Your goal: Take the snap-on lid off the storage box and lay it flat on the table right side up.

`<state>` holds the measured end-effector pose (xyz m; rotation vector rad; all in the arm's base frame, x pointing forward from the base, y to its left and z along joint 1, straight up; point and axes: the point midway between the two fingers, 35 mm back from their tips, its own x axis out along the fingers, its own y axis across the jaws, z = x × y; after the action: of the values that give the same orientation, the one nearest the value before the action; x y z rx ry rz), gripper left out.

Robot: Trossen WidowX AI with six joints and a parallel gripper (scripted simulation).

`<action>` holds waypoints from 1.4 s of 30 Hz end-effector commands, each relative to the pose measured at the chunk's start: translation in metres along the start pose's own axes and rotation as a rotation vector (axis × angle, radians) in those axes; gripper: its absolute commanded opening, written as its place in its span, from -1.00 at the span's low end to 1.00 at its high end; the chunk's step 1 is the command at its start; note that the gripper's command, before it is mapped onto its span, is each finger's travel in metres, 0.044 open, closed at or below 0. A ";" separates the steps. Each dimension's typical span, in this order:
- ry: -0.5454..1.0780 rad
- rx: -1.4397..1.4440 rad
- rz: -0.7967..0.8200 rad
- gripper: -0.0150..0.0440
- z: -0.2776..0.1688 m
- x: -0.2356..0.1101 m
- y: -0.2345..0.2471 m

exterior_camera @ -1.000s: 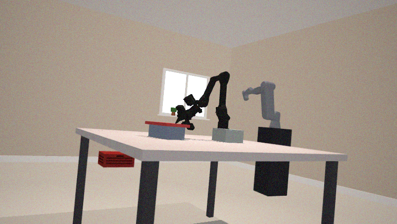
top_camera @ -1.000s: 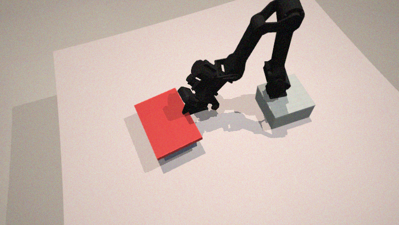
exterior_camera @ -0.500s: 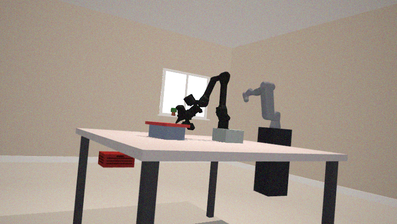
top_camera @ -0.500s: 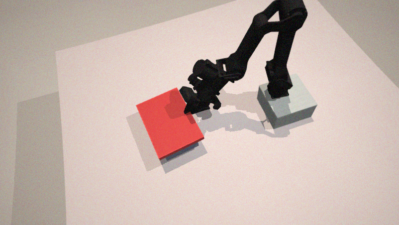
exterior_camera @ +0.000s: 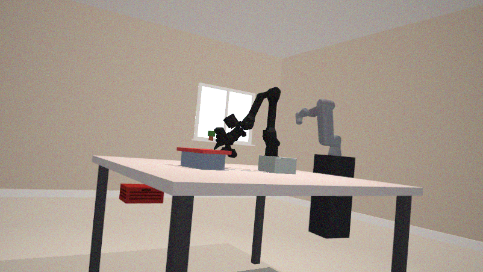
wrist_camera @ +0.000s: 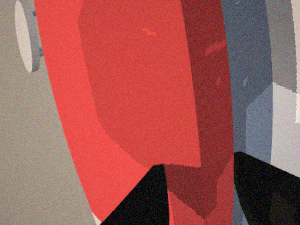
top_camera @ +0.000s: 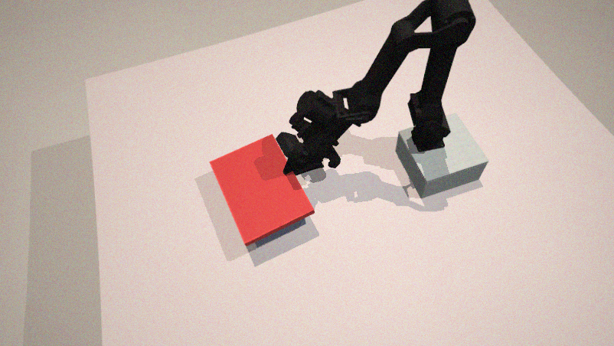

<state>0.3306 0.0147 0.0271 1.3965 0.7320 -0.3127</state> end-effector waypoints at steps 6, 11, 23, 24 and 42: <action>0.000 -0.001 0.003 -0.49 0.000 -0.002 0.002; 0.000 -0.001 0.003 -0.49 0.000 -0.003 0.003; 0.000 -0.001 0.003 -0.49 0.000 -0.005 0.005; 0.000 -0.001 0.003 -0.49 0.000 -0.005 0.005; -0.001 -0.001 0.003 -0.49 0.000 -0.007 0.007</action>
<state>0.3299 0.0146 0.0357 1.3965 0.7312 -0.3128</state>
